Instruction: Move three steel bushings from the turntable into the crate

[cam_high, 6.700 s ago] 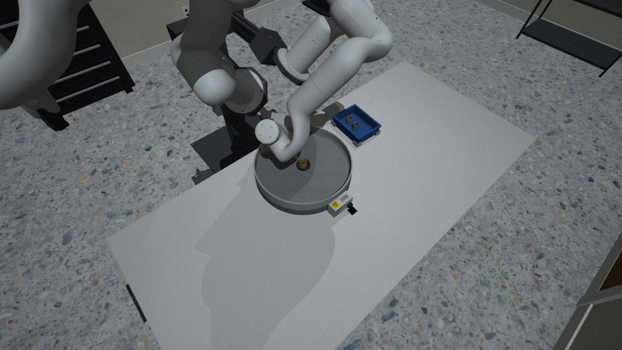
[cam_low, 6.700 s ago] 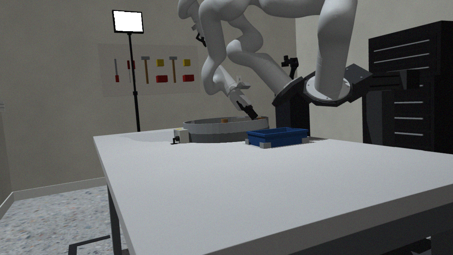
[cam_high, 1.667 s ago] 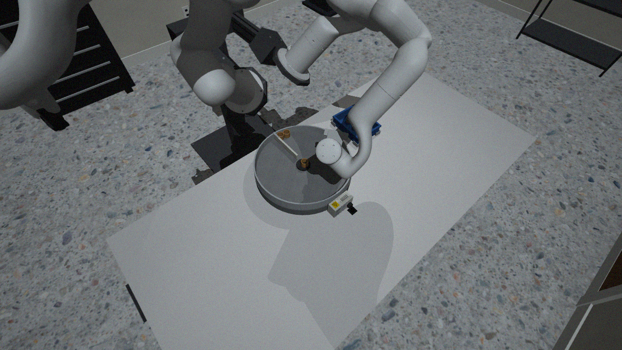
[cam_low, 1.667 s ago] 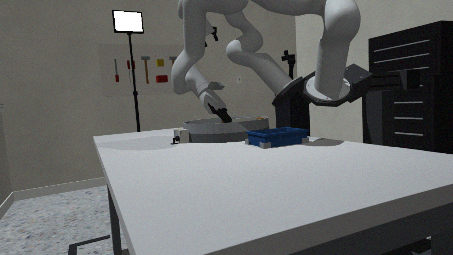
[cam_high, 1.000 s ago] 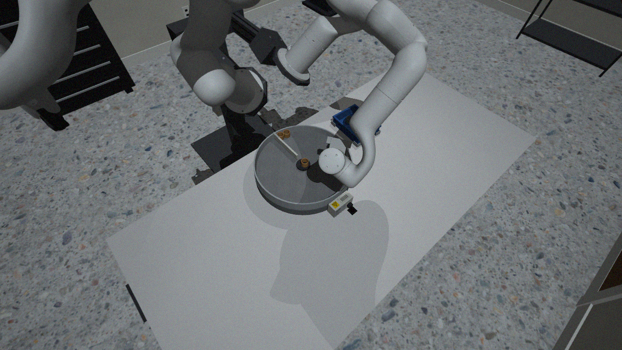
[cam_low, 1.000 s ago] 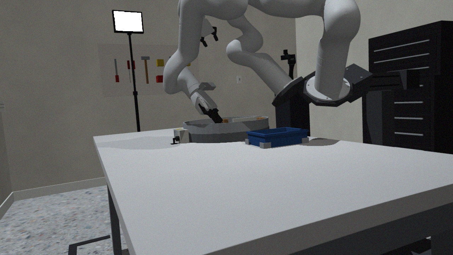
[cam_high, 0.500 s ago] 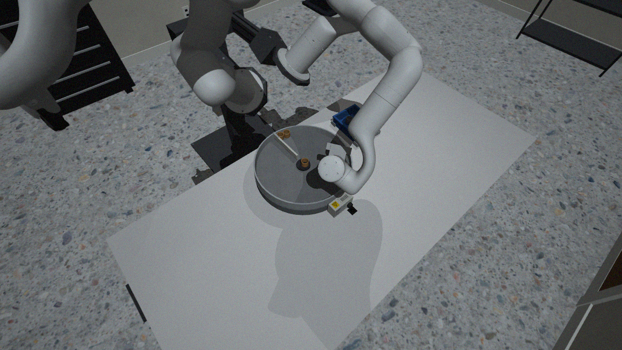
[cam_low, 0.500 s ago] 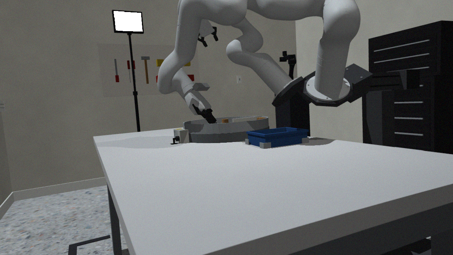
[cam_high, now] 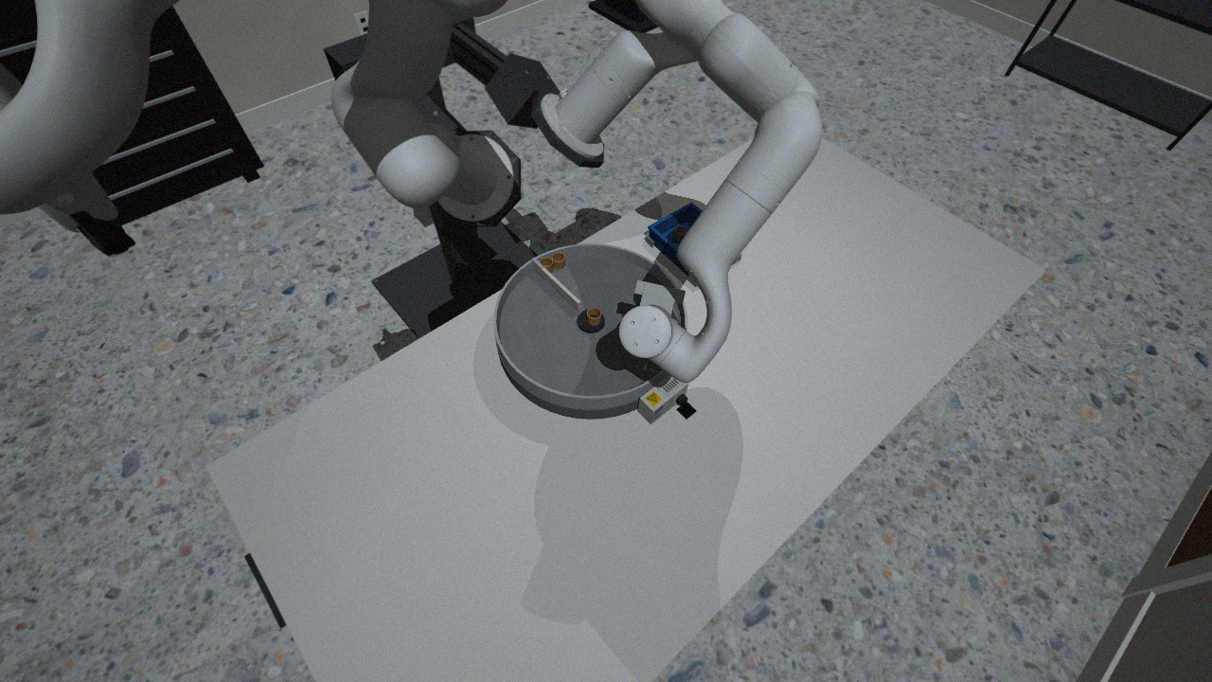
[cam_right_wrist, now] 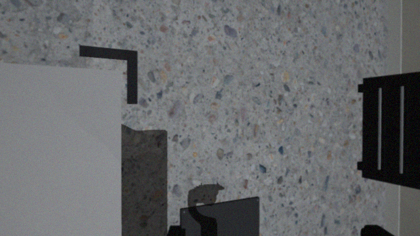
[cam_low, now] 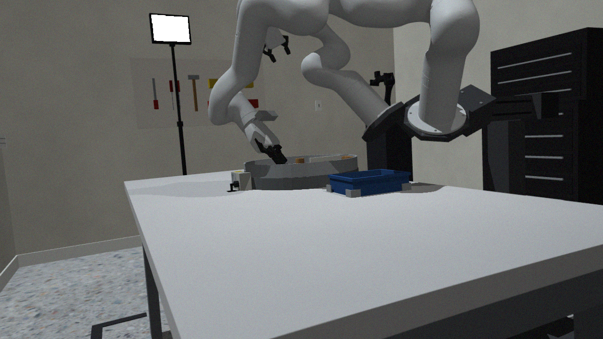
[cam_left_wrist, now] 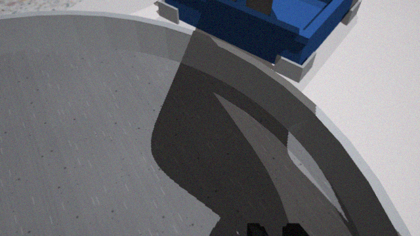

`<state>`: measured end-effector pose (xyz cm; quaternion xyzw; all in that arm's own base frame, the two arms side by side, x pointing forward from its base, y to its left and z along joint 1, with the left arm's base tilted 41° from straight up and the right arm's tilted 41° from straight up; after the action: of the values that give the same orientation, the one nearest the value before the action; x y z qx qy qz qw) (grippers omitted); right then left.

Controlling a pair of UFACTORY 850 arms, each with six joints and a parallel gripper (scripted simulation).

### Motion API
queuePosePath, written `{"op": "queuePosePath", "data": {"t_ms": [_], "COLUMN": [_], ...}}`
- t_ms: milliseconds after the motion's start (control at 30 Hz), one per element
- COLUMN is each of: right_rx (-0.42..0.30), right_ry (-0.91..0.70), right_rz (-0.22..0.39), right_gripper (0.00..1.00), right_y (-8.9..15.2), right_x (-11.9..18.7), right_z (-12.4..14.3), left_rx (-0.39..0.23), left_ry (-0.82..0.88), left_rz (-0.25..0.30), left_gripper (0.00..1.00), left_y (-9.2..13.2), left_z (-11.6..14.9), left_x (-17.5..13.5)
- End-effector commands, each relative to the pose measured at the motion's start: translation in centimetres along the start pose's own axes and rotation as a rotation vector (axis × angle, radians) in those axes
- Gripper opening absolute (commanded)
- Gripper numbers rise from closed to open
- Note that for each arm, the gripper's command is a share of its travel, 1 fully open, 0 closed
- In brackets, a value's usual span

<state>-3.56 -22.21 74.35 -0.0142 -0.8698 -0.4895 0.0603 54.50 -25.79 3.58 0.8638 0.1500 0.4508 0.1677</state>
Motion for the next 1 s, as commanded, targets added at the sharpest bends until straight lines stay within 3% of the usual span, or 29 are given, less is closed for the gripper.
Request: {"op": "queuePosePath", "data": {"t_ms": [0, 367, 400, 967], "right_rx": [0.002, 0.002, 0.002, 0.002], "right_ry": [0.0, 0.0, 0.0, 0.0], "right_rz": [0.0, 0.0, 0.0, 0.0], "right_gripper": [1.0, 1.0, 1.0, 1.0], "right_y": [0.1, 0.1, 0.1, 0.1], "right_x": [0.0, 0.0, 0.0, 0.0], "right_z": [0.0, 0.0, 0.0, 0.0], "left_rx": [-0.001, -0.001, -0.001, -0.013], "left_ry": [0.001, 0.001, 0.001, -0.051], "left_rz": [0.001, 0.001, 0.001, 0.009], "left_gripper": [0.11, 0.11, 0.55, 0.55], "left_y": [0.1, 3.4, 3.4, 3.3], "left_z": [0.0, -2.7, -2.7, -2.8], "left_x": [0.1, 0.6, 0.6, 0.4]}}
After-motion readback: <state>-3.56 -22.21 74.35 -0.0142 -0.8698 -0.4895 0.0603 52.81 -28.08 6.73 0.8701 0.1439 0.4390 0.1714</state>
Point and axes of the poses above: on each arm, the point where the finger pads meet when closed, its own y axis back along the fingers, its own x axis across the jaws, z = x × y, the point moved 10 cm from there along y, back along the fingers, and after that the axes turned 13 degrees about y, right-handed, at the moved point
